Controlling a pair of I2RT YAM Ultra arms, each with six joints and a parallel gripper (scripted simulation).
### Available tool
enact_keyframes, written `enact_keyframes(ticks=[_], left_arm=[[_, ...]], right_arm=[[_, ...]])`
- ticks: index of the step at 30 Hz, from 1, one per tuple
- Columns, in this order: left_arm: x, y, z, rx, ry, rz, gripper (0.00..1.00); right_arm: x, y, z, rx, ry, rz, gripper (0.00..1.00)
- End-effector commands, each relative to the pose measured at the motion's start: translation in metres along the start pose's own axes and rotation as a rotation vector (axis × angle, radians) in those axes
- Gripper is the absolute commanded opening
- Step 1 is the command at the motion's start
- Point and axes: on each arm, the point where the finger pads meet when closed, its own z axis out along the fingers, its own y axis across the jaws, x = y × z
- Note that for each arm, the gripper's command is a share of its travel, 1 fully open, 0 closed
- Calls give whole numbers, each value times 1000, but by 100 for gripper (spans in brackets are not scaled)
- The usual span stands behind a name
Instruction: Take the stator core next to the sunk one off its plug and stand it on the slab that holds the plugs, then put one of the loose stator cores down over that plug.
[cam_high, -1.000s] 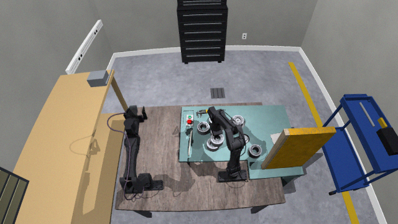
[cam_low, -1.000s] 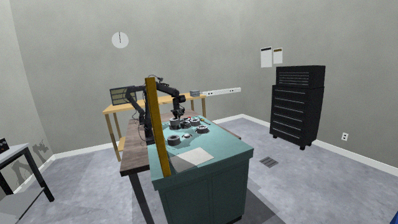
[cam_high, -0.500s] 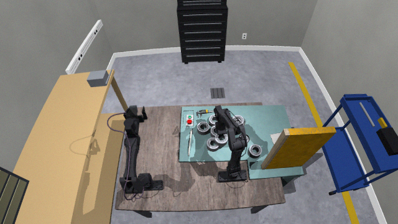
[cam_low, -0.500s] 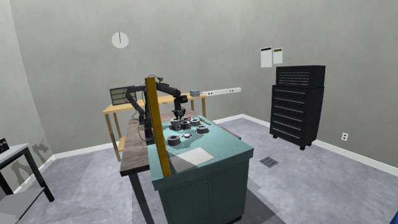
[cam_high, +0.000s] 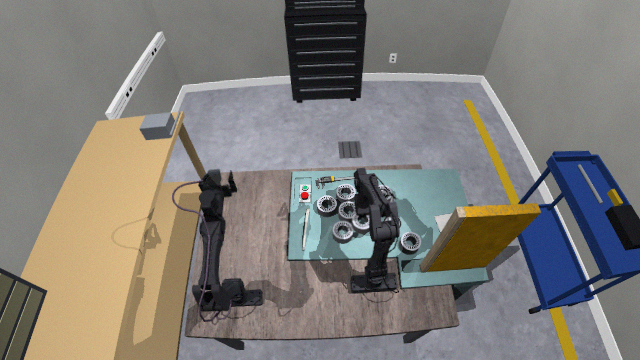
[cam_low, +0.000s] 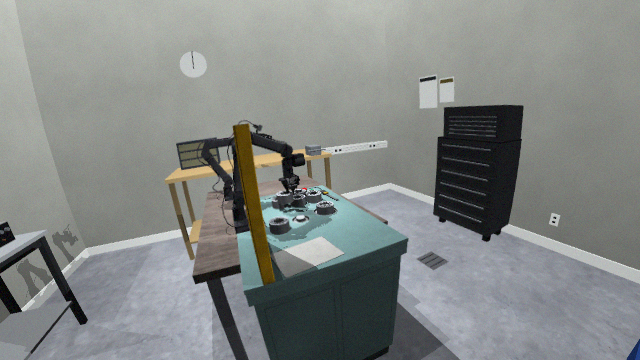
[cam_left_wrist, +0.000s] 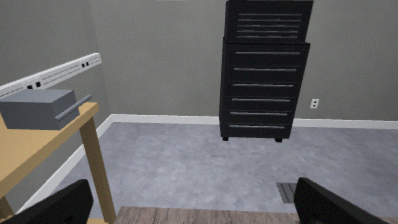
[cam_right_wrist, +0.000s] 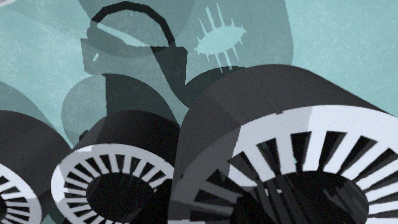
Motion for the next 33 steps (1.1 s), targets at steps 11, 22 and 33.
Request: enact_keyframes(ticks=[11, 22, 33], left_arm=[[-30, 2, -12, -9, -78, -10, 100], [-30, 2, -12, -9, -78, -10, 100], [-30, 2, -12, -9, -78, -10, 100]], right_arm=[[-34, 3, -33, -58, -18, 81, 0], [-53, 9, -30, -50, -20, 138, 0], [-87, 12, -34, -53, -23, 239, 0]])
